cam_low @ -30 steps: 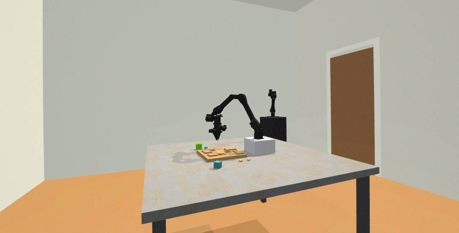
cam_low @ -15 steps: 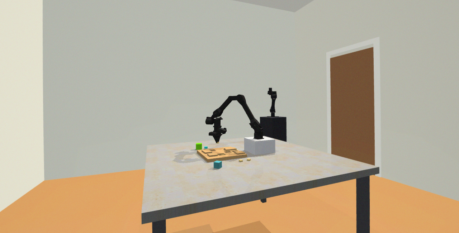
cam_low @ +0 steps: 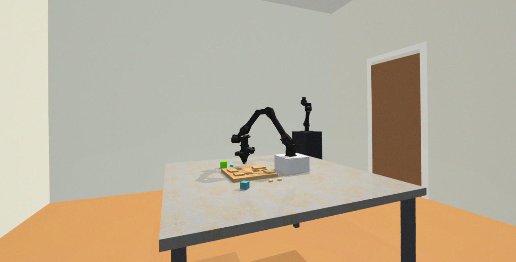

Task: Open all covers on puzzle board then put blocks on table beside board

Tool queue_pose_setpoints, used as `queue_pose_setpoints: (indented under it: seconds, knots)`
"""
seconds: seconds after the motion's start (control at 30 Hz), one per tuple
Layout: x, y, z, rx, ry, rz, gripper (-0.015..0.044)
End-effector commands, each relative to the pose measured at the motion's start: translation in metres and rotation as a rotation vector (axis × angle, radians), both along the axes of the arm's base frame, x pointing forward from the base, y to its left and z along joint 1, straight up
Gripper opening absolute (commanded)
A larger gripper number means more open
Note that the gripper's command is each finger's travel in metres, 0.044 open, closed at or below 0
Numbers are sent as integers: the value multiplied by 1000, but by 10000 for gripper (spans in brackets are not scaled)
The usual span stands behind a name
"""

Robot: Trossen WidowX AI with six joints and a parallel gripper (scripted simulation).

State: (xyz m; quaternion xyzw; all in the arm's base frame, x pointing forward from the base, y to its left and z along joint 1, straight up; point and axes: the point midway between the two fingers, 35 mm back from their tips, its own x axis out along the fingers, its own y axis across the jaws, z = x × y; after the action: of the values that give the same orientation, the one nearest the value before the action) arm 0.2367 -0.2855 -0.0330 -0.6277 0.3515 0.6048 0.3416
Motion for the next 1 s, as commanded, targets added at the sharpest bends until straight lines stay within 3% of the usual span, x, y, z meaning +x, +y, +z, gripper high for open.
queue_pose_setpoints:
  seconds: [0.0,0.43,0.87,0.97]
  knots:
    - [-1,1,-9,4,2,4,80]
    - [-2,3,-24,5,2,4,80]
    - [-2,2,-20,2,2,0,421]
    - [-1,2,-13,3,2,0,440]
